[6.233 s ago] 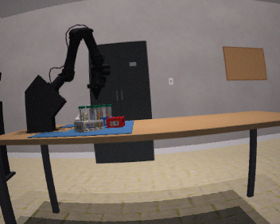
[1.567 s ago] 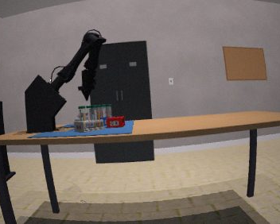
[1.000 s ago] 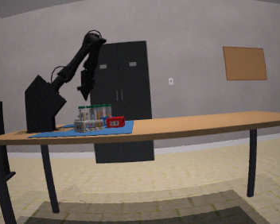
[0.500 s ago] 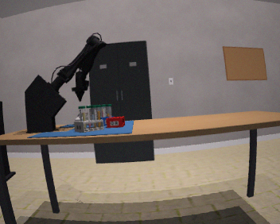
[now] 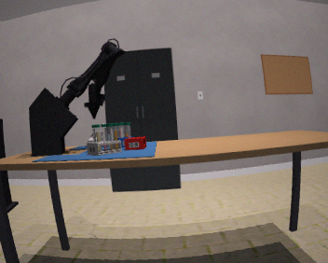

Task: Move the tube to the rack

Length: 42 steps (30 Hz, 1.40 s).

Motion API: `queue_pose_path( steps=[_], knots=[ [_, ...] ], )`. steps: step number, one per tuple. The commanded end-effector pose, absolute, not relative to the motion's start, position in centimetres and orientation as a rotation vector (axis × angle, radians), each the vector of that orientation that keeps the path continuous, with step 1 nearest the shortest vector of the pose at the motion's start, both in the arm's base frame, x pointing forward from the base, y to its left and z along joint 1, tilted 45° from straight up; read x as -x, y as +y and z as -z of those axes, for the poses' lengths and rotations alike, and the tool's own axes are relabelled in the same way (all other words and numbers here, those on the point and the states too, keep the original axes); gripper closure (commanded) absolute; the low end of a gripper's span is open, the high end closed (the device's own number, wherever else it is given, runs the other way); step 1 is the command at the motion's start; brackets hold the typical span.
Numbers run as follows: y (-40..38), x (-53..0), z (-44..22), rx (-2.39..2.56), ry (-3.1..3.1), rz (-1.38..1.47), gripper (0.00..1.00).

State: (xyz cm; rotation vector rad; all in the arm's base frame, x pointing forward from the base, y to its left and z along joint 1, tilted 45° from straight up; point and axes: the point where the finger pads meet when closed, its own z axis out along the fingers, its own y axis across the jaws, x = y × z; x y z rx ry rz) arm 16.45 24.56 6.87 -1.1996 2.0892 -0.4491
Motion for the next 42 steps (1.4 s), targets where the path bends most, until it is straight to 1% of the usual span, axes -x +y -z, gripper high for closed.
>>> queue_pose_path(
  steps=[1,27,31,34,42],
  knots=[
    [25.6,-16.2,-7.6,1.191,2.065,0.420,1.00],
    [25.6,-16.2,-7.6,1.191,2.065,0.420,1.00],
    [23.3,-15.5,-6.6,1.208,2.072,0.452,1.00],
    [24.9,-15.7,-7.8,1.174,2.065,0.398,1.00],
    [25.0,-15.8,-6.8,1.207,2.061,0.431,1.00]
  ],
)
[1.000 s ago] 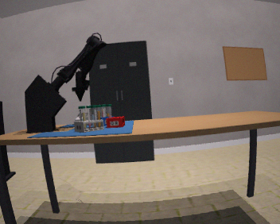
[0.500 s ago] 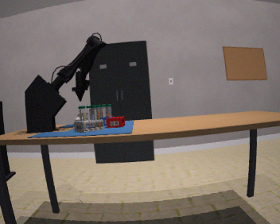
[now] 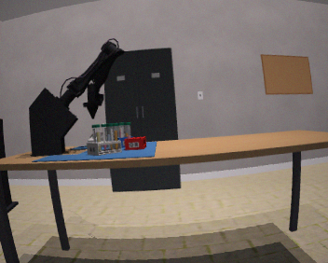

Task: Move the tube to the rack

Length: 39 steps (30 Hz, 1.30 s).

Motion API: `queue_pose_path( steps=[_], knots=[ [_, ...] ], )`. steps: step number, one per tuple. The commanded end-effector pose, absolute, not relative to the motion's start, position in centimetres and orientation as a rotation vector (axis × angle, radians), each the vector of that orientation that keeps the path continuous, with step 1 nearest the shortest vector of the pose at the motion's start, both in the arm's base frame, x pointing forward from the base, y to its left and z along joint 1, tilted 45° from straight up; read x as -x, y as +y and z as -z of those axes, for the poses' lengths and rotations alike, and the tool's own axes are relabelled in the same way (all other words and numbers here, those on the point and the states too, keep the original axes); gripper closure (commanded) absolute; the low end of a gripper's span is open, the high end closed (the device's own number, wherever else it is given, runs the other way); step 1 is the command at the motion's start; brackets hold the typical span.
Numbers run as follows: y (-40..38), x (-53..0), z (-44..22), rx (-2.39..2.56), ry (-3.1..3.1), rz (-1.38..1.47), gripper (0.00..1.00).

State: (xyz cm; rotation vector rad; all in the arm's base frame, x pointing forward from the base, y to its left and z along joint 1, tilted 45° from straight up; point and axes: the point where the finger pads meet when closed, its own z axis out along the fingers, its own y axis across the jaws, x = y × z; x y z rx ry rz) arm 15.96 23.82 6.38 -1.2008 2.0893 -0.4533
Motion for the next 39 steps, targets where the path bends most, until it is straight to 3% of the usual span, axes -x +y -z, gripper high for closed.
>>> queue_pose_path(
  steps=[1,39],
  knots=[
    [23.7,-16.1,-5.7,1.216,2.081,0.467,1.00],
    [24.5,-21.2,-0.5,1.222,2.093,0.460,1.00]
  ],
)
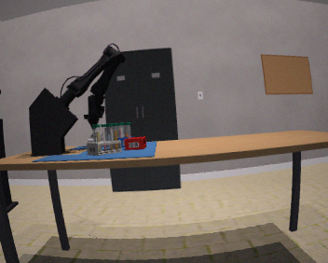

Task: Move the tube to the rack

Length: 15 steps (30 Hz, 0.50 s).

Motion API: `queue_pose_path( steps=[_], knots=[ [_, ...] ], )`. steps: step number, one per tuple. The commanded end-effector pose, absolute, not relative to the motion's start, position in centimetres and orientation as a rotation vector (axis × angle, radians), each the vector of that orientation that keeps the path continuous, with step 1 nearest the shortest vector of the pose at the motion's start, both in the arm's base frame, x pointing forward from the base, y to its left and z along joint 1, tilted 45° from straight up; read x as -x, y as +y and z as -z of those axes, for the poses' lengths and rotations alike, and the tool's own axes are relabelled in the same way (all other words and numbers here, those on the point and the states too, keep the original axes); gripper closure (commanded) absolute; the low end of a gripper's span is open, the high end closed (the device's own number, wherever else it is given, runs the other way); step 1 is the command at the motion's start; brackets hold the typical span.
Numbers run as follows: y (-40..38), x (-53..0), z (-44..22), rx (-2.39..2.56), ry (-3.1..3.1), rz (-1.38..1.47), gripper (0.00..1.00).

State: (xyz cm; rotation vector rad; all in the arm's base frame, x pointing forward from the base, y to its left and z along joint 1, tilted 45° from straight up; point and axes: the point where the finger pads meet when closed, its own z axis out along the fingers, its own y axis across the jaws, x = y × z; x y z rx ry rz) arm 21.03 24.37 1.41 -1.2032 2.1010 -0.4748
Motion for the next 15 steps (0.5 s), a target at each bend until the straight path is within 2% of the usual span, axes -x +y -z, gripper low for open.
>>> queue_pose_path(
  steps=[1,15],
  knots=[
    [24.5,-21.4,-0.4,1.222,2.093,0.460,1.00],
    [24.6,-22.2,0.2,1.216,2.090,0.451,1.00]
  ],
)
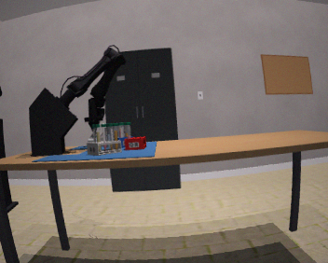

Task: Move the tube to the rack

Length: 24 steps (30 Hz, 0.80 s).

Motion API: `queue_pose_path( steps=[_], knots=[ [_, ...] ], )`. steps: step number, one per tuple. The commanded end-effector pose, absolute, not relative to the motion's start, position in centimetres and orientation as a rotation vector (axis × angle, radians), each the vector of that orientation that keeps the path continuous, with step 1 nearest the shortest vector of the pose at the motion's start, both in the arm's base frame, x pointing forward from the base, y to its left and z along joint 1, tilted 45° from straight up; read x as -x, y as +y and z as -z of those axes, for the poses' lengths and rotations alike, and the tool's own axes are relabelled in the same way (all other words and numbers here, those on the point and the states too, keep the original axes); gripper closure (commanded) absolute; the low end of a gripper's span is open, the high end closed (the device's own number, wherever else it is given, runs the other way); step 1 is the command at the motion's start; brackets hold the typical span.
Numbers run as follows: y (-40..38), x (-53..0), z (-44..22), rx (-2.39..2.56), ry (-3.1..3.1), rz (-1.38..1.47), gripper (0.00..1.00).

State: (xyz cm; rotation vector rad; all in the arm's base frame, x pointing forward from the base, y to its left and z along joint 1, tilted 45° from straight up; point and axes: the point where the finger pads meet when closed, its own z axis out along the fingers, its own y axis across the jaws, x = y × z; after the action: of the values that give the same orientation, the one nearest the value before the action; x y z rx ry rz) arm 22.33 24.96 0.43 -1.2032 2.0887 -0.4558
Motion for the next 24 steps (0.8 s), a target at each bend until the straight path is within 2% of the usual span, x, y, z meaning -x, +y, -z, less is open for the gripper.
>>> queue_pose_path(
  steps=[1,24],
  knots=[
    [24.4,-22.3,0.4,1.219,2.092,0.455,1.00],
    [24.8,-23.4,1.1,1.210,2.087,0.444,1.00]
  ],
)
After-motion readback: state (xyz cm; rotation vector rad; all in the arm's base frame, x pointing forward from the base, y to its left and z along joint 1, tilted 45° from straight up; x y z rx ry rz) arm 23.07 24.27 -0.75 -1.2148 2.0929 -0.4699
